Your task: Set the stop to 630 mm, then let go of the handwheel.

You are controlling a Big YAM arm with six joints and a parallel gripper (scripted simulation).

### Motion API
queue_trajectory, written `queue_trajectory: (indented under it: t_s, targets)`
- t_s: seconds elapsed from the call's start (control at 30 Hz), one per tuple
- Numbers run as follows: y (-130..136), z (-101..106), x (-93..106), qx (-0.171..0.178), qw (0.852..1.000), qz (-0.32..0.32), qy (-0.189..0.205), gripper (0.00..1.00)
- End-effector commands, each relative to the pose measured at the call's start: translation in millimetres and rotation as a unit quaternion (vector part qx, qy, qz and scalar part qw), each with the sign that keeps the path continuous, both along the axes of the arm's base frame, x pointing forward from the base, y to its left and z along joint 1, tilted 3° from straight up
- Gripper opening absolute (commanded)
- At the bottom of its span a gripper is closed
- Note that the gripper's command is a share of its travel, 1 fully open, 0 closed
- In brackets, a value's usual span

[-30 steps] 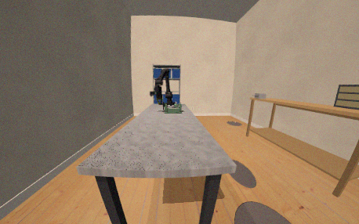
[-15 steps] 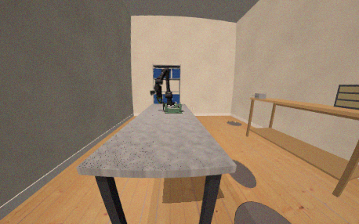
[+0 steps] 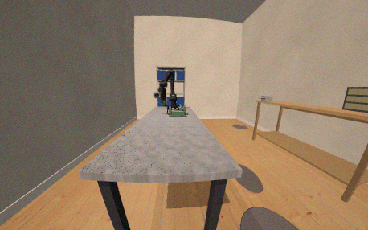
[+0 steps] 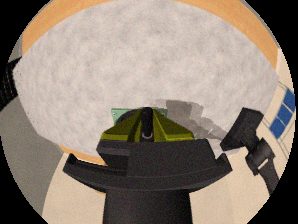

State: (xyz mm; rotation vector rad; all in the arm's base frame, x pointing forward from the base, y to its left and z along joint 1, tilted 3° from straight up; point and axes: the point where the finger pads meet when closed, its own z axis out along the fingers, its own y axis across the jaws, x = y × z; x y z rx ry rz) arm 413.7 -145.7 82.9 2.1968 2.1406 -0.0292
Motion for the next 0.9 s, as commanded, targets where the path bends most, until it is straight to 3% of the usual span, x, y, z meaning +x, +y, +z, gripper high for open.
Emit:
queue_trajectory:
  t_s: [0.0, 0.3, 0.37, 0.87]
  targets:
    - [-3.8, 9.1, -18.1, -0.002, 1.000, 0.000, 0.005, 0.06]
    - [-4.3, 5.9, -15.8, -0.003, 1.000, 0.000, 0.005, 0.06]
    - [-3.9, -10.4, -16.0, 0.003, 1.000, 0.000, 0.023, 0.06]
    - [-4.1, -12.7, -13.7, 0.003, 1.000, -0.001, 0.022, 0.06]
